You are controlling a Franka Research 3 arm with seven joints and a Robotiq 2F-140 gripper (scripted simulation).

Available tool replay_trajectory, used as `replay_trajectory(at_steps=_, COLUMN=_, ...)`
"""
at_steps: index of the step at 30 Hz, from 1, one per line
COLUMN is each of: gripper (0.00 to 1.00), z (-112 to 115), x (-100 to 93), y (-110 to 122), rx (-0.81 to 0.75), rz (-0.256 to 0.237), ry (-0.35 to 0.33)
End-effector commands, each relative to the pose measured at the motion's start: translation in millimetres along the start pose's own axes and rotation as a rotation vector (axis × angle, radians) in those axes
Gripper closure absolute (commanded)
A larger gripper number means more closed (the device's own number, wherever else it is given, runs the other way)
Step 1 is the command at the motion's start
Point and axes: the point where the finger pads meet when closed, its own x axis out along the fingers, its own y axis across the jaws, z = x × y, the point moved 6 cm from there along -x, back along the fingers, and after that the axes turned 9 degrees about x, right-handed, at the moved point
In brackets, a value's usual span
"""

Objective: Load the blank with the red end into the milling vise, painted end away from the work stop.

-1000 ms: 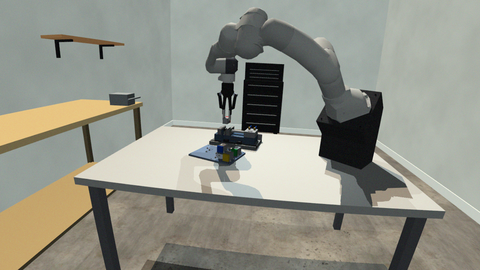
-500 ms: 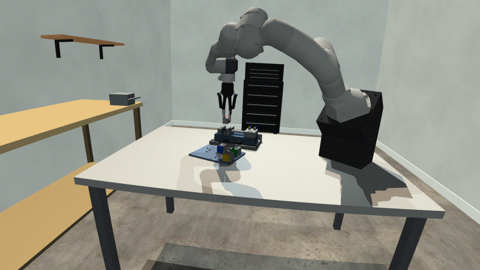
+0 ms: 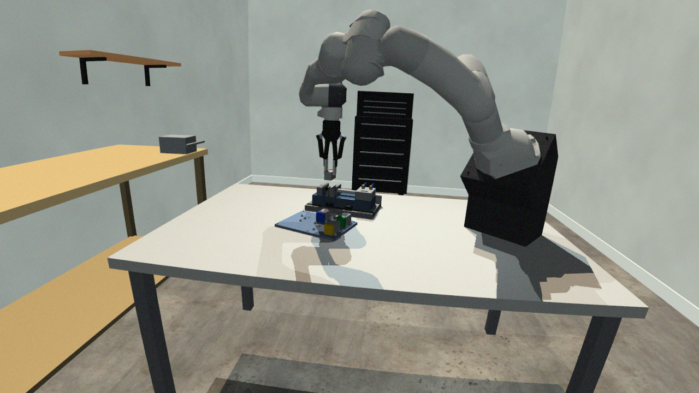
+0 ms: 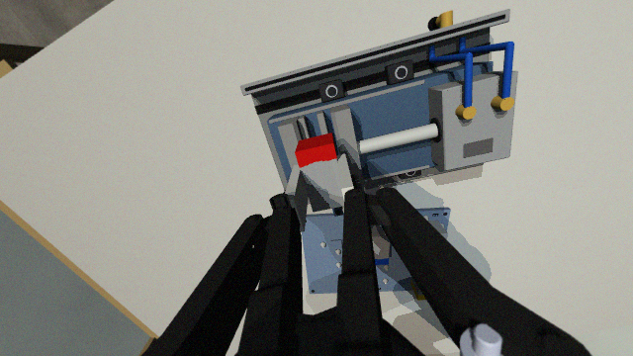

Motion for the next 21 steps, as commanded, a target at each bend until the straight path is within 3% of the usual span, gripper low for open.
replay_trajectory(at_steps=1, gripper=1.00, z=-1.8, x=-2.8, y=-0.6, rx=-0.005, rz=-0.004, ry=0.006)
replay_trajectory(at_steps=3, gripper=1.00, z=-1.8, x=-2.8, y=-0.6, rx=-0.005, rz=-0.004, ry=0.006)
replay_trajectory(at_steps=8, gripper=1.00, z=1.4, x=29.9, y=0.6, rx=-0.005, rz=-0.004, ry=0.006)
replay_trajectory(at_steps=21, gripper=1.00, z=2.3, x=30.6, y=2.1, rx=0.002, rz=0.002, ry=0.003)
